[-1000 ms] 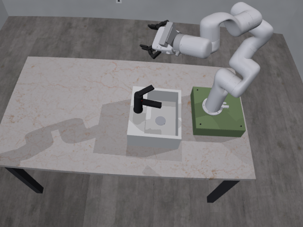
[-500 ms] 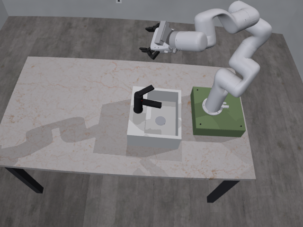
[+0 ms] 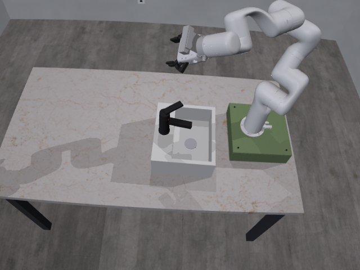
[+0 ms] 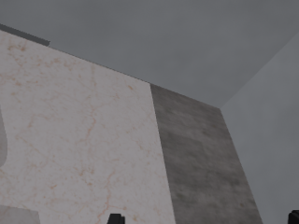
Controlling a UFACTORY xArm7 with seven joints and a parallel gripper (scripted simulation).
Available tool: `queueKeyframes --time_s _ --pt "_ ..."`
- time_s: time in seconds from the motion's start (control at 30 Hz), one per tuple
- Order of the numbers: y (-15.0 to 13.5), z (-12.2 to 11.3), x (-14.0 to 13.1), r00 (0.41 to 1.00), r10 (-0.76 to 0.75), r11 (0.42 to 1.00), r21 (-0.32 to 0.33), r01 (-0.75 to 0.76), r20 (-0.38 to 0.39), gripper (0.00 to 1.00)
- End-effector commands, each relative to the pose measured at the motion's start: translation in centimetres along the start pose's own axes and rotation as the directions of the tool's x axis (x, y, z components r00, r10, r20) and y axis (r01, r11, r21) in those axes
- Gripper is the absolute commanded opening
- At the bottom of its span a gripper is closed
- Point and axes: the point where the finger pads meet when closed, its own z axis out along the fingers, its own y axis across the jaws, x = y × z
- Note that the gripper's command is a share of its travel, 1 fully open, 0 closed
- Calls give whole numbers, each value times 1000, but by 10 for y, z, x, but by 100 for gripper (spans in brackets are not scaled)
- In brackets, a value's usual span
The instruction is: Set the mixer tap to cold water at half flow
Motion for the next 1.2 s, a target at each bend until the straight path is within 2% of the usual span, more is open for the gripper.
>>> queueKeyframes --time_s 0.0,0.03,0.1,0.6,0.67,1.17 --pt "1 -1 1 1000 2 1000 2 -2 -1 100" --pt "1 -1 1 1000 2 1000 2 -2 -1 100" --pt "-13 20 -19 993 -55 993 109 44 101 100" --pt "-13 20 -19 993 -55 993 109 44 101 100" --pt "-28 35 -38 975 -125 973 217 84 183 100" --pt "-28 35 -38 975 -125 973 217 84 183 100"
